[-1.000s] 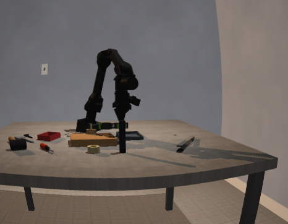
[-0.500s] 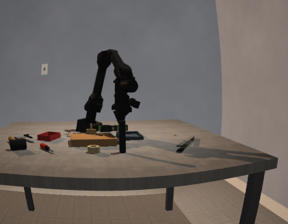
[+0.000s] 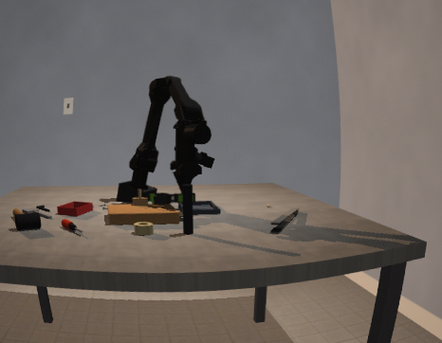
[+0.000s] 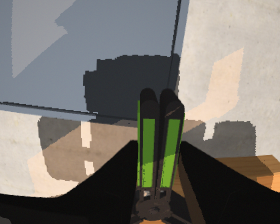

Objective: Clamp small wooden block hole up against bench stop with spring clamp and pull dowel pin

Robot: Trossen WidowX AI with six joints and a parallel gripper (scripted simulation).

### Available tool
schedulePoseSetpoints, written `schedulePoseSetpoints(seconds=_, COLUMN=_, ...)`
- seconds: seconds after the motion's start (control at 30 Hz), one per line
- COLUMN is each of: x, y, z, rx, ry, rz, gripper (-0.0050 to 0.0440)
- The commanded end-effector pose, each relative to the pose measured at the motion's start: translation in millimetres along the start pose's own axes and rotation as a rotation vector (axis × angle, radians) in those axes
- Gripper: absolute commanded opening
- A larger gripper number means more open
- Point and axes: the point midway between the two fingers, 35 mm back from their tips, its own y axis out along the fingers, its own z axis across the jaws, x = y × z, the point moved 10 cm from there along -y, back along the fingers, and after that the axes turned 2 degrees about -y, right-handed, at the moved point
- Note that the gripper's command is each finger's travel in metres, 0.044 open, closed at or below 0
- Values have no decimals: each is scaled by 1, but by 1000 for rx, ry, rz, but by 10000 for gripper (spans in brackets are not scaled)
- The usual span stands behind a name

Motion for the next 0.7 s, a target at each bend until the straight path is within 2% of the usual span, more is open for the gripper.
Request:
schedulePoseSetpoints(seconds=0.0, x=-3, y=1, z=0, rx=0, ry=-4, rz=4, gripper=0)
schedulePoseSetpoints(seconds=0.67, x=-15, y=1, z=0, rx=0, ry=-4, rz=5, gripper=0)
